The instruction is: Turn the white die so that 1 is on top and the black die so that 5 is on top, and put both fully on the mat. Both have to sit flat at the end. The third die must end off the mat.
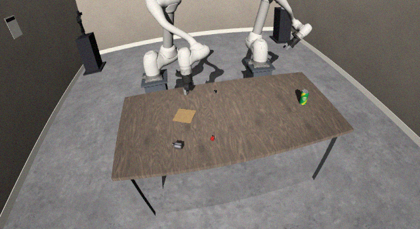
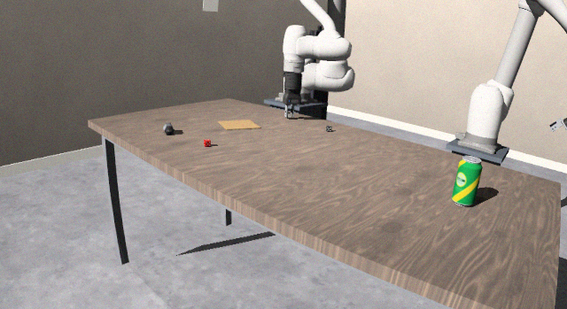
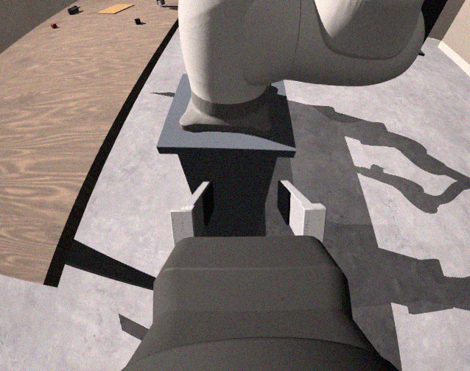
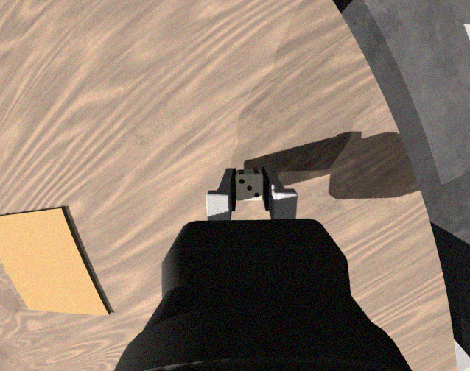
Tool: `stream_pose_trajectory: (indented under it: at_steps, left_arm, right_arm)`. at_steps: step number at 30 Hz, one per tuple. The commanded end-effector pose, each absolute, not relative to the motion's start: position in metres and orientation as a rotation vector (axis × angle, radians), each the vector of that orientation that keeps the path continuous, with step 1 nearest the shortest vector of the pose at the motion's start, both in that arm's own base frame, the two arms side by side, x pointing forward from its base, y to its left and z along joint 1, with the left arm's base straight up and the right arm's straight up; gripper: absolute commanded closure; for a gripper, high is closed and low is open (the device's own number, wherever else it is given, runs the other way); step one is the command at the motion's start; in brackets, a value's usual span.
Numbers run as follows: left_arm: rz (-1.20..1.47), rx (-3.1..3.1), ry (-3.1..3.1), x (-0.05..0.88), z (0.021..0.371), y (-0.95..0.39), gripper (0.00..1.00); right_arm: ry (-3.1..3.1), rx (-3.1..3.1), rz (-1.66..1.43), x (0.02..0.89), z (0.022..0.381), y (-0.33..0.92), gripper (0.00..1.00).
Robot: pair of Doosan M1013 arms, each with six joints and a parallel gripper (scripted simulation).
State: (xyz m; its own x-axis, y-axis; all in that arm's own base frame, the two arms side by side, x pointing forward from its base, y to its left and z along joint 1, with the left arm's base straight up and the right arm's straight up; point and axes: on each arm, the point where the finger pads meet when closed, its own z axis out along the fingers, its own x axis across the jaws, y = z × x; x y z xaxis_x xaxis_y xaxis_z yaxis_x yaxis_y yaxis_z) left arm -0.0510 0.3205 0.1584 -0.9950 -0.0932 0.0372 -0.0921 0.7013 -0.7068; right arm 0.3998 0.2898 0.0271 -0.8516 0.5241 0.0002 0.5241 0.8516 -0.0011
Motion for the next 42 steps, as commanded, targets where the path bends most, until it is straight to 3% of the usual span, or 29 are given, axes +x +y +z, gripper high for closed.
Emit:
stream_pose_trajectory:
  at_steps: [1, 10, 16, 30, 42]
  left_arm:
    - [-1.202, -0.158, 2.897, -0.051, 0.159, 0.321, 0.00]
    - [-1.202, -0.158, 2.897, -0.051, 0.159, 0.321, 0.00]
    - [-1.202, -0.158, 2.897, -0.051, 0.159, 0.321, 0.00]
    - [-1.202, -0.158, 2.897, -0.051, 0.159, 0.321, 0.00]
    - [-1.202, -0.158, 2.897, -0.051, 0.159, 0.321, 0.00]
  right_arm:
    - [-3.023, -0.856, 0.000, 0.400, 0.038, 0.290, 0.60]
    - [-3.023, -0.856, 0.000, 0.400, 0.102, 0.290, 0.60]
    - [-3.023, -0.856, 0.000, 0.400, 0.118, 0.290, 0.60]
    - [-3.032, -0.824, 0.000, 0.405, 0.120, 0.290, 0.60]
    - [-3.141, -0.089, 0.000, 0.528, 0.125, 0.270, 0.60]
